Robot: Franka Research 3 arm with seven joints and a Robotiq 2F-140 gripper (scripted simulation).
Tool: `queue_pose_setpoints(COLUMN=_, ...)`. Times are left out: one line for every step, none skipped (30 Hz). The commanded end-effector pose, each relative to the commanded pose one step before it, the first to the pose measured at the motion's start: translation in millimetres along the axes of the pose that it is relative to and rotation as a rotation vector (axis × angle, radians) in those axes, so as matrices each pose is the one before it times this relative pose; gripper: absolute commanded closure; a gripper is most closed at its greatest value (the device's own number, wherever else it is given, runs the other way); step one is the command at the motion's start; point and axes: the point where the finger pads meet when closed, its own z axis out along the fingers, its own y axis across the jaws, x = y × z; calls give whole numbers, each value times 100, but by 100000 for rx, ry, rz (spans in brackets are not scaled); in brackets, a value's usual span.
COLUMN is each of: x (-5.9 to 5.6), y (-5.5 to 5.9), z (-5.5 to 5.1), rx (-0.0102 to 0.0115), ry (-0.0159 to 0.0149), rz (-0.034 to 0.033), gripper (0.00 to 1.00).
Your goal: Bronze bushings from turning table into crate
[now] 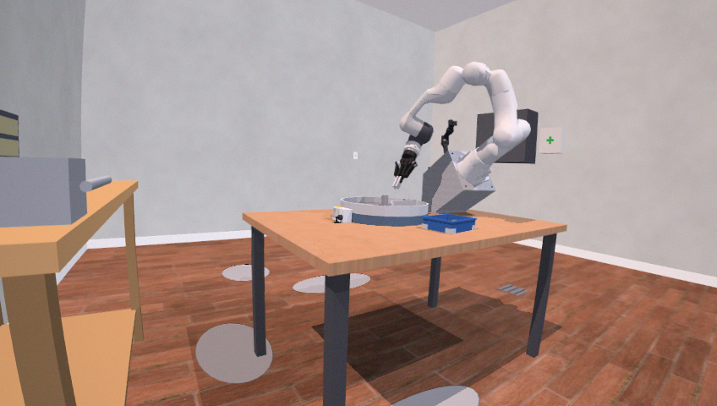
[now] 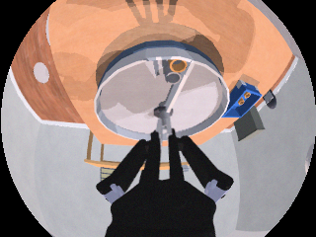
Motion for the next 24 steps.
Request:
queue_pose_setpoints(x=2177, y=1244, z=-1769, rx=-2045, ry=-306, rz=-6261, gripper=94)
queue_pose_setpoints(x=0, y=0, z=0, rx=0, ry=0, rz=0, gripper=94)
queue_pose_setpoints(x=1085, y=393, z=-888, rx=-15, ry=-1, rz=11, gripper=94)
queue_pose_setpoints(x=418, y=167, z=-338, rx=-15, ry=-12, rz=12, gripper=94)
queue_pose_setpoints(x=63, y=26, z=-51, rx=-3, ry=-2, rz=2, gripper=94)
queue_pose_setpoints(x=0, y=0, z=0, rx=0, ry=0, rz=0, gripper=94)
queue_pose_setpoints(x=0, y=0, z=0, rx=0, ry=0, rz=0, gripper=94)
queue_pose_setpoints(x=0, y=0, z=0, rx=0, ry=0, rz=0, gripper=94)
queue_pose_setpoints(x=0, y=0, z=0, rx=0, ry=0, rz=0, gripper=94)
queue_pose_setpoints(x=0, y=0, z=0, rx=0, ry=0, rz=0, gripper=94)
queue_pose_setpoints(x=0, y=0, z=0, rx=0, ry=0, rz=0, gripper=94)
queue_pose_setpoints(x=0, y=0, z=0, rx=0, ry=0, rz=0, gripper=94)
queue_pose_setpoints(x=0, y=0, z=0, rx=0, ry=0, rz=0, gripper=94)
queue_pose_setpoints(x=0, y=0, z=0, rx=0, ry=0, rz=0, gripper=94)
queue_pose_setpoints(x=0, y=0, z=0, rx=0, ry=0, rz=0, gripper=94)
queue_pose_setpoints(x=0, y=0, z=0, rx=0, ry=0, rz=0, gripper=94)
queue_pose_setpoints(x=0, y=0, z=0, rx=0, ry=0, rz=0, gripper=94)
queue_pose_setpoints(x=0, y=0, z=0, rx=0, ry=0, rz=0, gripper=94)
queue_pose_setpoints(x=0, y=0, z=0, rx=0, ry=0, rz=0, gripper=94)
queue_pose_setpoints(x=0, y=0, z=0, rx=0, ry=0, rz=0, gripper=94)
queue_pose_setpoints(x=0, y=0, z=0, rx=0, ry=0, rz=0, gripper=94)
queue_pose_setpoints(x=0, y=0, z=0, rx=0, ry=0, rz=0, gripper=94)
queue_pose_setpoints(x=0, y=0, z=0, rx=0, ry=0, rz=0, gripper=94)
queue_pose_setpoints(x=0, y=0, z=0, rx=0, ry=0, rz=0, gripper=94)
